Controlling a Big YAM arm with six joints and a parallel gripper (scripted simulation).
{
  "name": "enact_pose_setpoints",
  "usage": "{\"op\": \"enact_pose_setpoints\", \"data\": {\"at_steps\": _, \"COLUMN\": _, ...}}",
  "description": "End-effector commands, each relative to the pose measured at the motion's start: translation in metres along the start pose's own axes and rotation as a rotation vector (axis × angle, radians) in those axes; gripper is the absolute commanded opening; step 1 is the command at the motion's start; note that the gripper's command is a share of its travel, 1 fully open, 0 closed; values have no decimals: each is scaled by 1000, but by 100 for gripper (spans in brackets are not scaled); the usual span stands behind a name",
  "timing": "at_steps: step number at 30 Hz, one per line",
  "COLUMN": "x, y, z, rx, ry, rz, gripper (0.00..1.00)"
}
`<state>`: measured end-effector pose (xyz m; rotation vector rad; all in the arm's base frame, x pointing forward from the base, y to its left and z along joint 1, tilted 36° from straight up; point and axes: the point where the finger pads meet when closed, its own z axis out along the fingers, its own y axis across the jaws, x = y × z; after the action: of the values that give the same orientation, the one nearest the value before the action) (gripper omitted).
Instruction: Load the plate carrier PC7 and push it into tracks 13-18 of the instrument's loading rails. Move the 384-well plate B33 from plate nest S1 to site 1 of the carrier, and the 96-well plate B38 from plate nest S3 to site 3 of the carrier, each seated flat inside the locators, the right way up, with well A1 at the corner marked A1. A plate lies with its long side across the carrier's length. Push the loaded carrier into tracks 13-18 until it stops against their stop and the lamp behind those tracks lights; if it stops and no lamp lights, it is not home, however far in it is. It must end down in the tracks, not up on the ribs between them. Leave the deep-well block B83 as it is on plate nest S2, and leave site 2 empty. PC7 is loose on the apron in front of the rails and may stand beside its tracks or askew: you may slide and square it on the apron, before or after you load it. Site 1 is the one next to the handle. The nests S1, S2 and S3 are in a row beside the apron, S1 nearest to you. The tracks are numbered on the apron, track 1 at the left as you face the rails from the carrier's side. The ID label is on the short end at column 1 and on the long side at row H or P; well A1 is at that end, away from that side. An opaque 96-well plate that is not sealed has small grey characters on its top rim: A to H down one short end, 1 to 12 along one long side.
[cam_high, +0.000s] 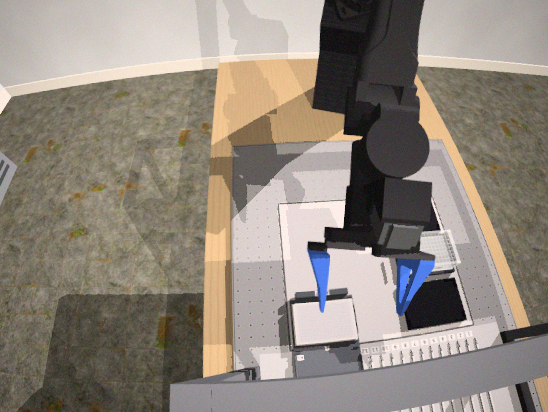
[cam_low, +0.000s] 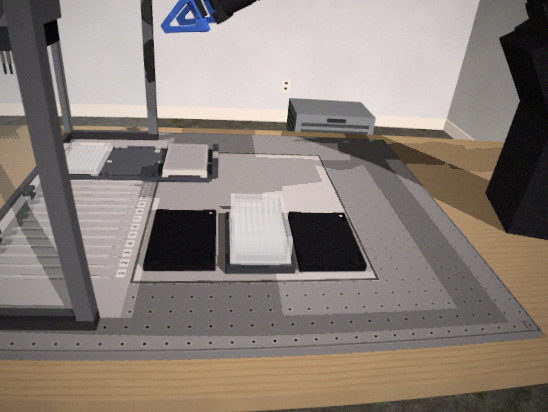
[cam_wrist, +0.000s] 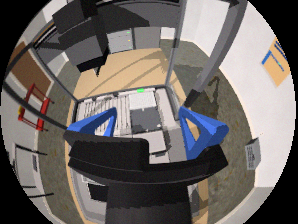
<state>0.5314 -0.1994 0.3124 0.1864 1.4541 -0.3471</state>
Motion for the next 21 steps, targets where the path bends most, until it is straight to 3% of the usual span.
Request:
{"op": "enact_pose_setpoints", "data": {"at_steps": 1, "x": -7, "y": 10, "z": 15, "rx": -15, "ry": -2, "rz": -7, "gripper": 100}}
{"op": "enact_pose_setpoints", "data": {"at_steps": 21, "x": -46, "y": 29, "z": 76, "rx": -15, "ry": -9, "rz": -6, "gripper": 100}}
